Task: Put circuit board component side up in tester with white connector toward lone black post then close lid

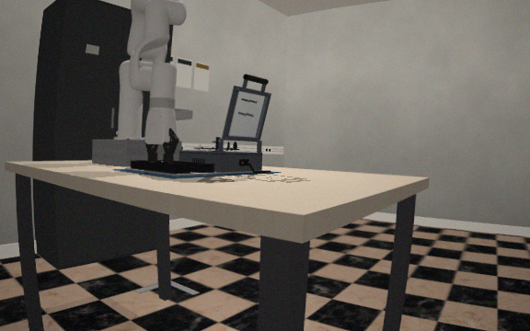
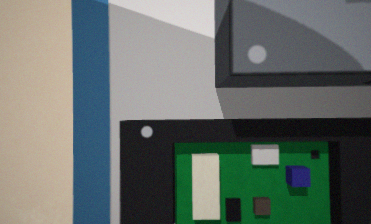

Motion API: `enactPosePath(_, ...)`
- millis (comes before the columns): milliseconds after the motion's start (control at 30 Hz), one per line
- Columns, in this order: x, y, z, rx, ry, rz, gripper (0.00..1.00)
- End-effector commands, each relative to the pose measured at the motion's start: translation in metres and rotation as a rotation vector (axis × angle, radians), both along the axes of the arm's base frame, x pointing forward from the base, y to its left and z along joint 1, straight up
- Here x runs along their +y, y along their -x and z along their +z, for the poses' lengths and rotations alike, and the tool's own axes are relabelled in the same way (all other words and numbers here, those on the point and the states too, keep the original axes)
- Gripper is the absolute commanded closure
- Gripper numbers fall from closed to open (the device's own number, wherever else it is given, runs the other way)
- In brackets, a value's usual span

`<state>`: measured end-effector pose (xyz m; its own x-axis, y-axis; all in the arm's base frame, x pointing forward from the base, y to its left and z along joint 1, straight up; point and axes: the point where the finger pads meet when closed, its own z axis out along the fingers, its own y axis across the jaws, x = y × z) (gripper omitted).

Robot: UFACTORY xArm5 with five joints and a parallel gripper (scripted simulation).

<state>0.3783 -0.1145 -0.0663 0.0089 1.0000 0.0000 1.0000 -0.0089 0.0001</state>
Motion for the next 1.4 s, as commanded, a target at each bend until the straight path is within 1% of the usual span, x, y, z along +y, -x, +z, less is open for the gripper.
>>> enactPosePath(0, 0.000, -0.001, 0.001, -0.003, 0.001, 0.000, 0.21)
enactPosePath(533, 0.000, -0.001, 0.004, -0.003, 0.001, 0.000, 0.21)
enactPosePath(1367, 0.000, -0.001, 0.024, -0.003, 0.001, 0.000, 0.21)
